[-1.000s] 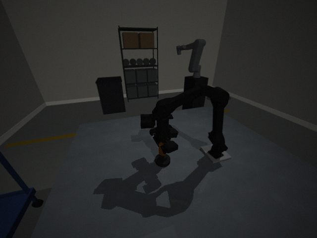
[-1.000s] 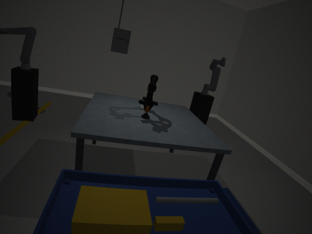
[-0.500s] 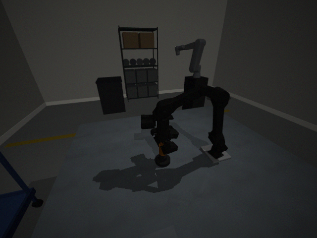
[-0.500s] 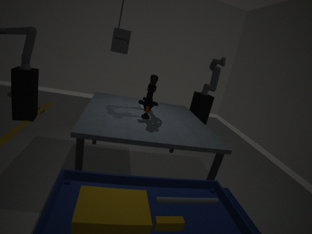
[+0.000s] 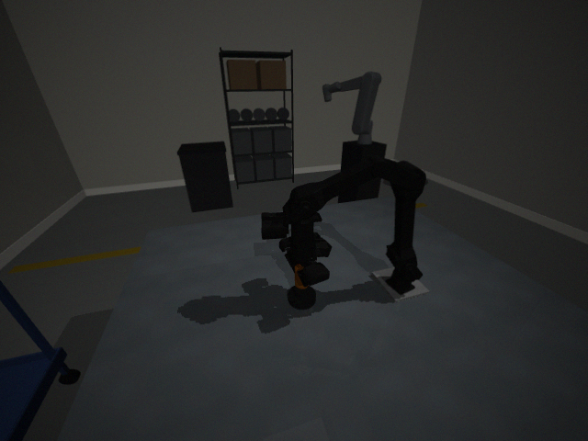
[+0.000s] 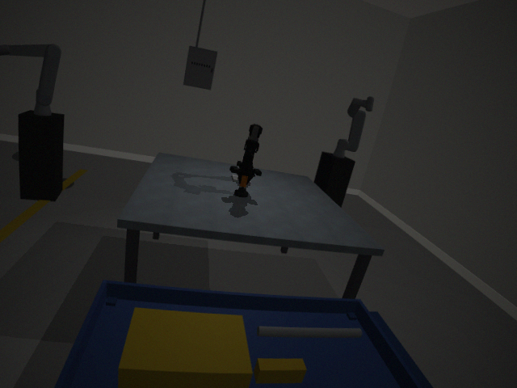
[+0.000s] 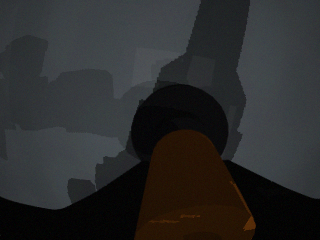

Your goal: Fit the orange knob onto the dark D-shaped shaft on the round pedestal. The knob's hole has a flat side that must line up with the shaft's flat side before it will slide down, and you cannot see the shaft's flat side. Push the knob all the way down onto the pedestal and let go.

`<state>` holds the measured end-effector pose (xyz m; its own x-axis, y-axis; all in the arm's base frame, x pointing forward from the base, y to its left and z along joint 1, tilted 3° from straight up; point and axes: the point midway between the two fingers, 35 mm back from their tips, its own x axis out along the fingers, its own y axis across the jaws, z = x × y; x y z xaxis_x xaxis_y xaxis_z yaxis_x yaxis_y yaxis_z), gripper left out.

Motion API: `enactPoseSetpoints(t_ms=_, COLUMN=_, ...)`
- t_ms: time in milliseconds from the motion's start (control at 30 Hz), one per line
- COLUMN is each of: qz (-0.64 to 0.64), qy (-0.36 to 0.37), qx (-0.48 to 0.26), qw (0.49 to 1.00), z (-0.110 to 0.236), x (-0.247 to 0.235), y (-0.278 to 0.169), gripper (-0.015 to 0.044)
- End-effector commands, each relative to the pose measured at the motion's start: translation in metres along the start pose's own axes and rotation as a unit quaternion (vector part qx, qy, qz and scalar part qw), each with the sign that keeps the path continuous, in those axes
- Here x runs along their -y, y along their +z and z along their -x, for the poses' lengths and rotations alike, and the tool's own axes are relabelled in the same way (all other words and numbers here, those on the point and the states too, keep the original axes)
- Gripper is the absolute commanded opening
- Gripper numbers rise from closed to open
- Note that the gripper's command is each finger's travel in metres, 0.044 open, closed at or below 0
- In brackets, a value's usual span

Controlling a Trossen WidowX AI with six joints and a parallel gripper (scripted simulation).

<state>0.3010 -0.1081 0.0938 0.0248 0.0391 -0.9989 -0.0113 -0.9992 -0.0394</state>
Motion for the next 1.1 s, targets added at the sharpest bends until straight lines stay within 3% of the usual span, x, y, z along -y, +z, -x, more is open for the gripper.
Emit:
enactPoseSetpoints(t_ms=0, qz=-0.003, qy=0.0, qx=0.0, qw=1.0, z=0.001, x=0.0, y=-0.0003, gripper=0.0)
enactPoseSetpoints(t_ms=200, qz=-0.007, qy=0.0, qx=0.0, qw=1.0, z=0.0058, x=0.0001, y=-0.0006, gripper=0.0)
enactPoseSetpoints(t_ms=433, qz=-0.107, qy=0.0, qx=0.0, qw=0.994, z=0.0034, x=-0.0006, y=-0.002, gripper=0.0)
enactPoseSetpoints(t_ms=1067, qz=-0.107, qy=0.0, qx=0.0, qw=0.994, z=-0.0007, x=0.0004, y=0.0003, gripper=0.0)
